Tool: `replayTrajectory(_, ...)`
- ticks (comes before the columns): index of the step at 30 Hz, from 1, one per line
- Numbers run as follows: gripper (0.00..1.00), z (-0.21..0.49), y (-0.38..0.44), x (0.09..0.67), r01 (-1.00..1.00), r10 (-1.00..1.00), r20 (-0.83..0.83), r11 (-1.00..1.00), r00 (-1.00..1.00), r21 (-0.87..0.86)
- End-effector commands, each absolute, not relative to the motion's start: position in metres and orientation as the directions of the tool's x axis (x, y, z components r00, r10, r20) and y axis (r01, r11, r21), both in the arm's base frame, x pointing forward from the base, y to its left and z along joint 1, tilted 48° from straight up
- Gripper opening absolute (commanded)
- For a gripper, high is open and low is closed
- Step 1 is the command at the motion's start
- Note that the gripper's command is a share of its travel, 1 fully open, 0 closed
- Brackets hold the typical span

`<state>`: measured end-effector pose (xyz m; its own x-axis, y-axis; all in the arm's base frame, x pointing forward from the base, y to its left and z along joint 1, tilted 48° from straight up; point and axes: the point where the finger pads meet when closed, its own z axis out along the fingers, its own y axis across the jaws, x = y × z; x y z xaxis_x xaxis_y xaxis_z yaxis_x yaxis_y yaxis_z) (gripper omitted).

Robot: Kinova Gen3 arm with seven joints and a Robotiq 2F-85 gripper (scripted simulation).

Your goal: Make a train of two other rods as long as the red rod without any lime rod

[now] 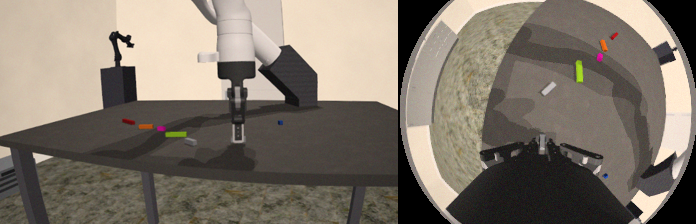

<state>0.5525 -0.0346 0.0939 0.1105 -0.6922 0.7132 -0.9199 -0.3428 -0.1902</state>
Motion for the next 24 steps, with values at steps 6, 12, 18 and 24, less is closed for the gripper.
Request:
replayTrajectory(6,0.05,0.0905,-0.0374,0.5537,-0.920,-0.692,0.713,-0.342,0.111,-0.189)
replayTrajectory(12,0.05,0.0904,-0.0375,0.5538,-0.920,-0.692,0.713,-0.342,0.111,-0.189)
replayTrajectory(18,0.05,0.0904,-0.0375,0.5538,-0.920,-0.692,0.713,-0.342,0.111,-0.189)
replayTrajectory(24,0.05,0.0904,-0.0375,0.5538,-0.920,-0.692,0.713,-0.342,0.111,-0.189)
